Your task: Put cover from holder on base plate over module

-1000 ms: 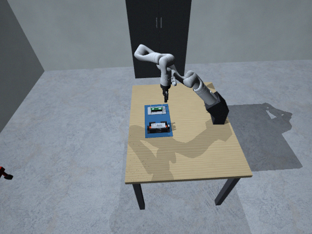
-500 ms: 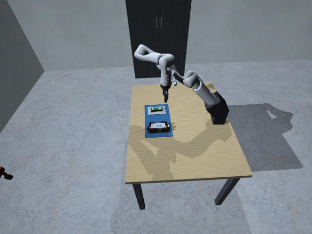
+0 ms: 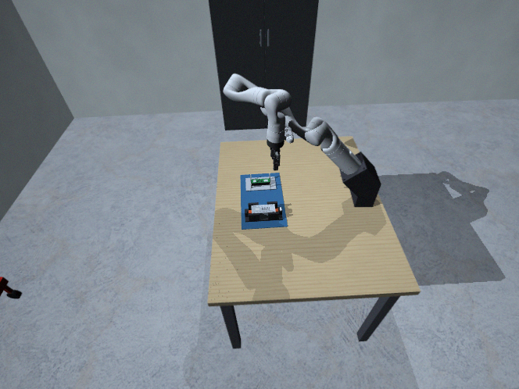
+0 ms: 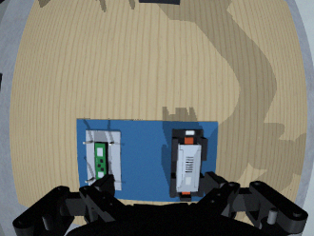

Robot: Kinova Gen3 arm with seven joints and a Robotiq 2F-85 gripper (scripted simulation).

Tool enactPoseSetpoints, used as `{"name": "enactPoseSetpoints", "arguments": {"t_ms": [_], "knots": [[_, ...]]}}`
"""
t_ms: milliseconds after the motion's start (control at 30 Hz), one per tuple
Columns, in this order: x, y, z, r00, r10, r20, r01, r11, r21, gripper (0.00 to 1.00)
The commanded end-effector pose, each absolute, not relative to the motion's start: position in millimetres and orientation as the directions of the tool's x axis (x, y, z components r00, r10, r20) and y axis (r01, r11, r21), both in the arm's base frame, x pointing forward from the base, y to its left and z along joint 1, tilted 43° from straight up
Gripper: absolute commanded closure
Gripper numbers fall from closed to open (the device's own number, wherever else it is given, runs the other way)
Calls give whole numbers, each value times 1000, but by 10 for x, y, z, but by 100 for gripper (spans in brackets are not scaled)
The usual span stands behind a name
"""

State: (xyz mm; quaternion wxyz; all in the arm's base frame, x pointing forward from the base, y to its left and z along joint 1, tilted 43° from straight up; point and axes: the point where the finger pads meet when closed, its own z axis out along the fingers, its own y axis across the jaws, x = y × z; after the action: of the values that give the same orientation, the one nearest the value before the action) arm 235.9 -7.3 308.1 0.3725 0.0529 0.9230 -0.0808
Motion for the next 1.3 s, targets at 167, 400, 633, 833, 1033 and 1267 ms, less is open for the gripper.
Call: {"name": "enactPoseSetpoints", "arguments": {"t_ms": [167,400,633,833,1033,1267], "knots": [[2295,-568,3414,-731,86,-677,165,985,-54,0],[2333,-270,3216,-723,57,-689,161,983,-87,0],[2295,-568,3414,-731,86,-677,165,985,-54,0],[2295,-568,3414,-731,86,-677,165,985,-54,0],[2672,3,2925,-726,66,-685,162,984,-76,0],[2882,53,2819,-731,86,-677,165,985,-54,0]]}}
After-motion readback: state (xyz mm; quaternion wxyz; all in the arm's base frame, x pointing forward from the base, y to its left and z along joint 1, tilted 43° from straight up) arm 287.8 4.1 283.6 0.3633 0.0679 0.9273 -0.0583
